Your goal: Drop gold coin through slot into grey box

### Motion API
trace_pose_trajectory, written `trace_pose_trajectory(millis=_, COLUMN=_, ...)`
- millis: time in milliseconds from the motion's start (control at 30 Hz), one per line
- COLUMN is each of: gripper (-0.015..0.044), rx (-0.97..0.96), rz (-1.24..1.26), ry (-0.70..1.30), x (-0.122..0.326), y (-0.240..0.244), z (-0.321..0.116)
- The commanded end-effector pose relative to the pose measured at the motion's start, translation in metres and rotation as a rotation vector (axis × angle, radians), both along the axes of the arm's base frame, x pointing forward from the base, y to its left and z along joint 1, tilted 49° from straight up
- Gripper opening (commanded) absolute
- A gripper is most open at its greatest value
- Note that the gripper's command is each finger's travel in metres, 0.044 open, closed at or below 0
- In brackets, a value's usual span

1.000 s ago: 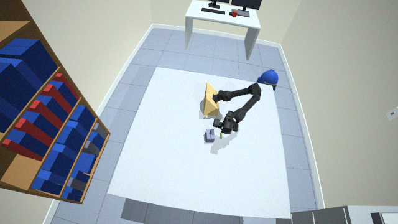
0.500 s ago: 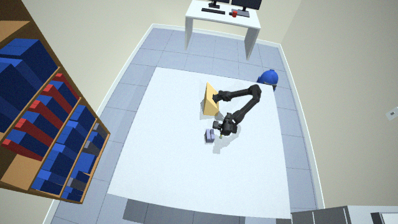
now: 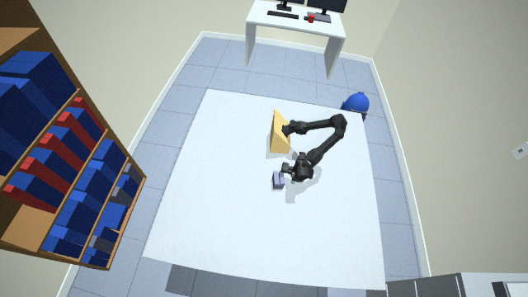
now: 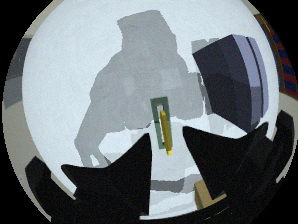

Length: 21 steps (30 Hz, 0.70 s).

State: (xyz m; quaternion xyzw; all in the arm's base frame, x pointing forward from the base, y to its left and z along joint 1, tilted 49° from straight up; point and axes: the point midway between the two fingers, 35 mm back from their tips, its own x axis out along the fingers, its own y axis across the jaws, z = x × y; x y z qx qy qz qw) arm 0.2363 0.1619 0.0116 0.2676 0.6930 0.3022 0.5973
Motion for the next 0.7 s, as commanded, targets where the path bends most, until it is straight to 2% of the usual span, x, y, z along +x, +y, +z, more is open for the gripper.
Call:
trace_pose_trajectory(millis=0, gripper=0.0161, rx=0.004, rz=0.0, ry=0.008, x=-0.003, y=0.006, z=-0.0054)
trace_pose_trajectory(millis=333, gripper=0.0161, rx=0.007, rz=0.0, ry=0.009, x=-0.0063, y=0.0158, z=-0.0135)
trace_pose_trajectory(millis=533, gripper=0.0003, rx=0.007, rz=0.0, ry=0.009, x=-0.0063, y=0.0158, z=-0.0135)
trace_pose_trajectory(millis=667, gripper=0.0, rx=0.007, rz=0.0, ry=0.009, x=-0.0063, y=0.0158, z=-0.0135)
